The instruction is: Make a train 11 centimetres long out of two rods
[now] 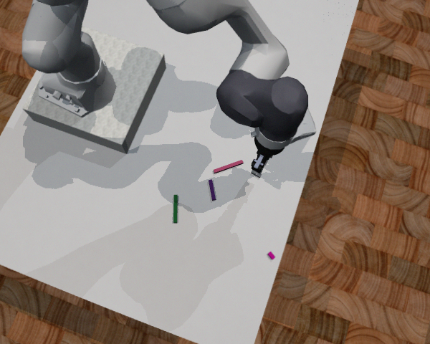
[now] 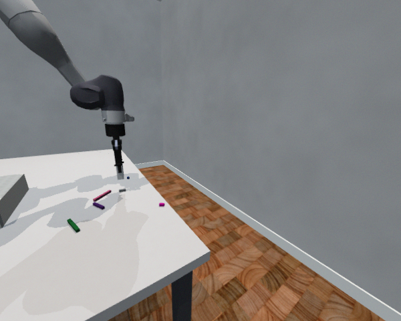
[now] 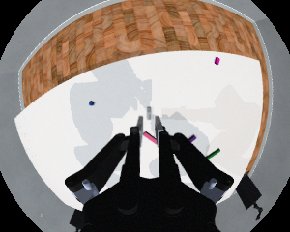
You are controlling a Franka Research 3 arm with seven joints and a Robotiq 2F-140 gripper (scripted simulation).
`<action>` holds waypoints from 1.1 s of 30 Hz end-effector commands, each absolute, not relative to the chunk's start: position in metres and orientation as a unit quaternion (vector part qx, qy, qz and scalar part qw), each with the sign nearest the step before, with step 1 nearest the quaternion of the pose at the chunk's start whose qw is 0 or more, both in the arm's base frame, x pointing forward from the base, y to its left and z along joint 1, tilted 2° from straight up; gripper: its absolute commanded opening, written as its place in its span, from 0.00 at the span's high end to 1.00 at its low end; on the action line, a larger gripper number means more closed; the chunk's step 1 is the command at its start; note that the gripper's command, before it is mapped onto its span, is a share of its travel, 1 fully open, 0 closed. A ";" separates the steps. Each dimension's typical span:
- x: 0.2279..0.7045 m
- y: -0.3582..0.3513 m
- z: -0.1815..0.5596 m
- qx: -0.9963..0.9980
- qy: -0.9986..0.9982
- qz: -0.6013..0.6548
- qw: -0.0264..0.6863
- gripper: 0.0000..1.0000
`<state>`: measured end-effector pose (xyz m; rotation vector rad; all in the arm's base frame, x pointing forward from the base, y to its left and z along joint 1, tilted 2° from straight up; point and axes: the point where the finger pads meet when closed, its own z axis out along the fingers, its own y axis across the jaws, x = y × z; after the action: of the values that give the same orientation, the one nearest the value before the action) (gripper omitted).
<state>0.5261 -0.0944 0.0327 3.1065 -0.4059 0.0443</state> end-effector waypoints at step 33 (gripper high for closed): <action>0.527 -0.095 -0.005 0.992 -0.125 0.014 0.004 0.77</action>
<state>0.5226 -0.0942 -0.0030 3.1055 -0.4063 0.0214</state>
